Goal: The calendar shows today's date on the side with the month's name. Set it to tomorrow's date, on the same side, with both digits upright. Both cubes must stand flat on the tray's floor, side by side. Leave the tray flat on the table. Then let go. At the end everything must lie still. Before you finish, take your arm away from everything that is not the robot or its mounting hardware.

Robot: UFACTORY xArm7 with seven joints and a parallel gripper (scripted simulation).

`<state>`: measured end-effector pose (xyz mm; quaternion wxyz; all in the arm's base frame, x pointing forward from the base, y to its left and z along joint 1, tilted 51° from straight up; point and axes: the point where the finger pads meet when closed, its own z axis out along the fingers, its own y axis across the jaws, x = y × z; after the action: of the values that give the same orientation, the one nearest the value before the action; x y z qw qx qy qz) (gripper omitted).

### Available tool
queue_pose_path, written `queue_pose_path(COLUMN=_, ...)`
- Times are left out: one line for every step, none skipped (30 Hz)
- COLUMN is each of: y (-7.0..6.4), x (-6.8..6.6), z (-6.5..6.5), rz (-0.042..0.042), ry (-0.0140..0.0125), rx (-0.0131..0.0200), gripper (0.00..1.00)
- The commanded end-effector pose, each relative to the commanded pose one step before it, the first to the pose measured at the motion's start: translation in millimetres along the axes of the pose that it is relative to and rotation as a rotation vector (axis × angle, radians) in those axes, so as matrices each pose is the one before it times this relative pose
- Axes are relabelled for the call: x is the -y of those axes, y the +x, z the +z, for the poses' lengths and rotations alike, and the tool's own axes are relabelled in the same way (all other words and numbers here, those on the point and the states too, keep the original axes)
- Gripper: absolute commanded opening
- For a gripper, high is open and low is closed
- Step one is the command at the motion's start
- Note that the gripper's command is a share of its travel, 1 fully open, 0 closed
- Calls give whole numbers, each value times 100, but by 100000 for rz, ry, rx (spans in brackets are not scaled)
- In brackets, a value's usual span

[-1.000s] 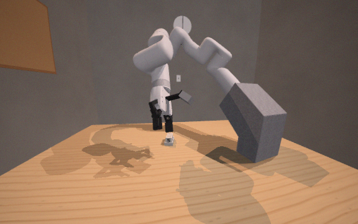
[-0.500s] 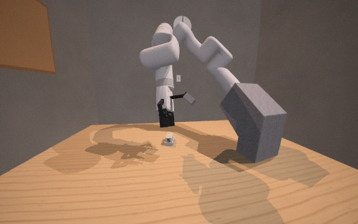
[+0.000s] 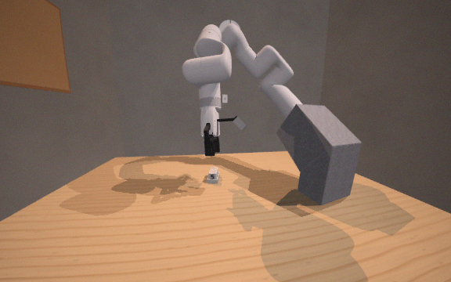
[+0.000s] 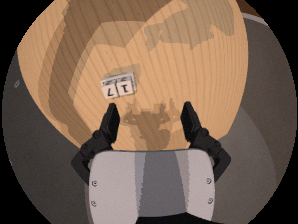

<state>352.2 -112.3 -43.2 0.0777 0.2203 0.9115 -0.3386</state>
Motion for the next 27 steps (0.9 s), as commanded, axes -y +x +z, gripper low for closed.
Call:
queue_pose_path(y=-37, x=23, z=-155, rz=-280, ry=155, rx=526, gripper=100)
queue_pose_path(y=0, x=0, z=0, rz=0, ry=0, rx=0, gripper=100)
queue_pose_path(y=0, x=0, z=0, rz=0, ry=0, rx=0, gripper=100)
queue_pose_path(y=-237, x=1646, z=-615, rz=-2317, ry=5338, rx=2396, gripper=100)
queue_pose_path(y=-186, x=1285, z=-464, rz=-1695, ry=4104, rx=1863, gripper=100)
queue_pose_path(y=0, x=0, z=0, rz=0, ry=0, rx=0, gripper=100)
queue_pose_path(y=0, x=0, z=0, rz=0, ry=0, rx=0, gripper=100)
queue_pose_path(y=0, x=0, z=0, rz=0, ry=0, rx=0, gripper=100)
queue_pose_path(y=-135, x=934, z=-327, rz=-1171, ry=2947, rx=1346, gripper=100)
queue_pose_path(y=-87, x=611, z=-208, rz=-739, ry=1912, rx=876, gripper=100)
queue_pose_path(y=-48, x=337, z=-112, rz=-399, ry=1049, rx=481, gripper=100)
queue_pose_path(y=-19, x=133, z=-44, rz=-155, ry=412, rx=189, gripper=100)
queue_pose_path(y=-3, x=20, z=-7, rz=-23, ry=62, rx=29, gripper=100)
queue_pose_path(y=0, x=0, z=0, rz=0, ry=0, rx=0, gripper=100)
queue_pose_path(y=0, x=0, z=0, rz=0, ry=0, rx=0, gripper=100)
queue_pose_path(y=0, x=0, z=0, rz=0, ry=0, rx=0, gripper=100)
queue_pose_path(y=0, x=0, z=0, rz=0, ry=0, rx=0, gripper=100)
queue_pose_path(y=0, x=0, z=0, rz=0, ry=0, rx=0, gripper=100)
queue_pose_path(y=0, x=0, z=0, rz=0, ry=0, rx=0, gripper=100)
queue_pose_path(y=0, x=0, z=0, rz=0, ry=0, rx=0, gripper=100)
queue_pose_path(y=0, x=0, z=0, rz=0, ry=0, rx=0, gripper=100)
queue_pose_path(y=0, x=0, z=0, rz=0, ry=0, rx=0, gripper=100)
queue_pose_path(y=0, x=0, z=0, rz=0, ry=0, rx=0, gripper=100)
queue_pose_path(y=0, x=0, z=0, rz=0, ry=0, rx=0, gripper=100)
queue_pose_path(y=0, x=0, z=0, rz=0, ry=0, rx=0, gripper=100)
queue_pose_path(y=0, x=0, z=0, rz=0, ry=0, rx=0, gripper=100)
queue_pose_path(y=0, x=0, z=0, rz=0, ry=0, rx=0, gripper=100)
